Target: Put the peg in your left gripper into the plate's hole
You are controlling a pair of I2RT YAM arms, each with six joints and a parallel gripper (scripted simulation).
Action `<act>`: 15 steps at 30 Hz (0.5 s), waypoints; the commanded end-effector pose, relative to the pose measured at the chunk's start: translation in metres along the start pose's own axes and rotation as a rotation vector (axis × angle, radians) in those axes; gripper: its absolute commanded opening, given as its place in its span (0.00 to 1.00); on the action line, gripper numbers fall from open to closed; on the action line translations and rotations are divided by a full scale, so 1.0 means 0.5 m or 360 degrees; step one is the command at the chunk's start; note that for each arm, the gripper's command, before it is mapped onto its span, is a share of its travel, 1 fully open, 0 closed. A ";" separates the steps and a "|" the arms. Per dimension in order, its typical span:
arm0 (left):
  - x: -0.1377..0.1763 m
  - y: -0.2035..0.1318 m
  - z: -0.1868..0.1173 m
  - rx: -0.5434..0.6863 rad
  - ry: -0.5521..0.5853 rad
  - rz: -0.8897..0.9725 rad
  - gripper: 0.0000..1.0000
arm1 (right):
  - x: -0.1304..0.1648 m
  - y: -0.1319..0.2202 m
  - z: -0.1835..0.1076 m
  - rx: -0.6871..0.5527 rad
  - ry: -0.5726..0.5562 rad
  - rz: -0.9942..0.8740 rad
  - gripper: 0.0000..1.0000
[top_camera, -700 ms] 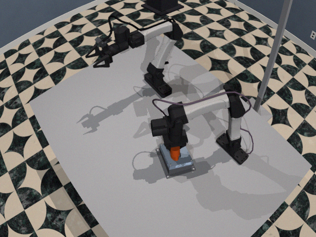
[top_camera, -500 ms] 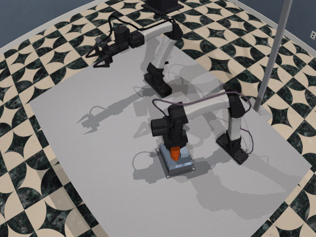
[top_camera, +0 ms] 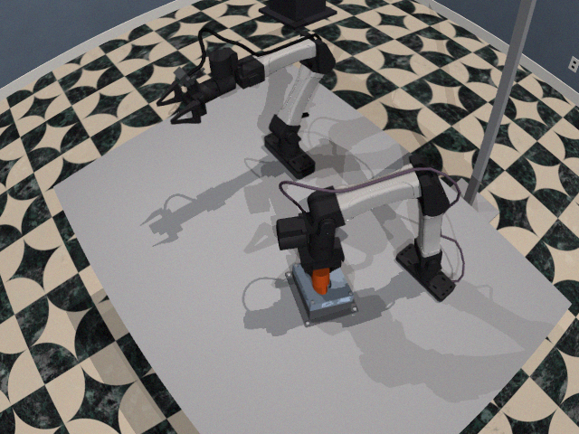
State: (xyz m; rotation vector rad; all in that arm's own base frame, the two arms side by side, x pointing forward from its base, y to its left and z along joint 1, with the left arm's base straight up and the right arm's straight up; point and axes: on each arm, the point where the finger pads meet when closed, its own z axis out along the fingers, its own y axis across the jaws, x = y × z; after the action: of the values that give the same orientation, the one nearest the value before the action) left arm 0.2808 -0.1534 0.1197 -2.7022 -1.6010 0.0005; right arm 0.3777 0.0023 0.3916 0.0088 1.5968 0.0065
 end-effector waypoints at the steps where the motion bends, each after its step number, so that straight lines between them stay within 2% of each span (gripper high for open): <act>1: 0.000 0.015 -0.038 -0.0115 -0.0001 -0.0002 0.00 | -0.017 0.000 -0.005 0.0001 -0.0036 -0.0001 1.00; 4: 0.000 0.009 -0.045 -0.0097 -0.0001 -0.0002 0.34 | -0.013 0.003 -0.005 -0.0012 -0.0021 -0.0015 1.00; 5: 0.000 0.007 -0.052 -0.0093 -0.0001 -0.0002 0.40 | -0.006 0.007 -0.005 -0.0033 0.0002 -0.0035 1.00; 11: 0.000 0.005 -0.086 -0.0063 -0.0001 -0.0002 0.40 | 0.031 0.038 -0.009 -0.0184 0.0118 -0.0162 1.00; 15: 0.000 -0.002 -0.089 -0.0043 -0.0001 -0.0001 0.40 | 0.033 0.039 -0.010 -0.0182 0.0132 -0.0155 1.00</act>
State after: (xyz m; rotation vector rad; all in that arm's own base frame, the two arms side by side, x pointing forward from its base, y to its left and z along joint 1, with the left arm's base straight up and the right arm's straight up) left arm 0.2852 -0.1558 0.1483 -2.7197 -1.6109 -0.0184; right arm 0.3761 0.0165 0.3750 -0.1166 1.6603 0.0184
